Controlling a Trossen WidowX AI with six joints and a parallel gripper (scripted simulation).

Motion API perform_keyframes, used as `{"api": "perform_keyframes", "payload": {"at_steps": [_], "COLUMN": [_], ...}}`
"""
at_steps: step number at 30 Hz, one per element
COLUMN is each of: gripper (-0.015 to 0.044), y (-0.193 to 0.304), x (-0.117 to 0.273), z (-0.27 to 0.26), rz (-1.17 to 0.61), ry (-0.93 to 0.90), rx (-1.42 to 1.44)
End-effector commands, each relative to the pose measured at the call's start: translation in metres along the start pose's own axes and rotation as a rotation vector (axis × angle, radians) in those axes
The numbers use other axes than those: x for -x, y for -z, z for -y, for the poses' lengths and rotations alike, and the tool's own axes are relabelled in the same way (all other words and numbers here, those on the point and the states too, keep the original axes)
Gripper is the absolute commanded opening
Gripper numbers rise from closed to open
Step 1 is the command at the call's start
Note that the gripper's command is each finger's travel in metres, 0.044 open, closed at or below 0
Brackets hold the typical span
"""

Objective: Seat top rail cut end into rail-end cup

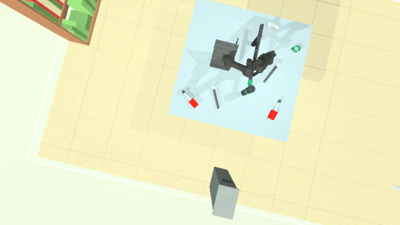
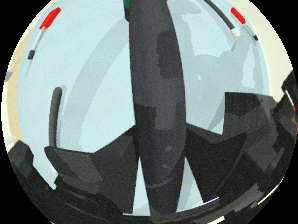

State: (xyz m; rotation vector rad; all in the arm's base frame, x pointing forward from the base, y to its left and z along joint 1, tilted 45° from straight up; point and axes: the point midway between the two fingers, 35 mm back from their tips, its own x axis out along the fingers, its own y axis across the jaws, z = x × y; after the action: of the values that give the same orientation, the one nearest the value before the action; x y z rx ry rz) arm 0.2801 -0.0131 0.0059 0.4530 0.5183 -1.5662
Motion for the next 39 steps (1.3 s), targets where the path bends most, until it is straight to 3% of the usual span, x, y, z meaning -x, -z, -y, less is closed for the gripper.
{"api": "perform_keyframes", "payload": {"at_steps": [1, 39], "gripper": [0.0, 0.0], "y": [-0.0047, -0.0006], "x": [0.0005, 0.0003], "z": [-0.001, -0.0003], "rz": [0.016, 0.001], "ry": [-0.008, 0.0], "rx": [0.004, 0.001]}}
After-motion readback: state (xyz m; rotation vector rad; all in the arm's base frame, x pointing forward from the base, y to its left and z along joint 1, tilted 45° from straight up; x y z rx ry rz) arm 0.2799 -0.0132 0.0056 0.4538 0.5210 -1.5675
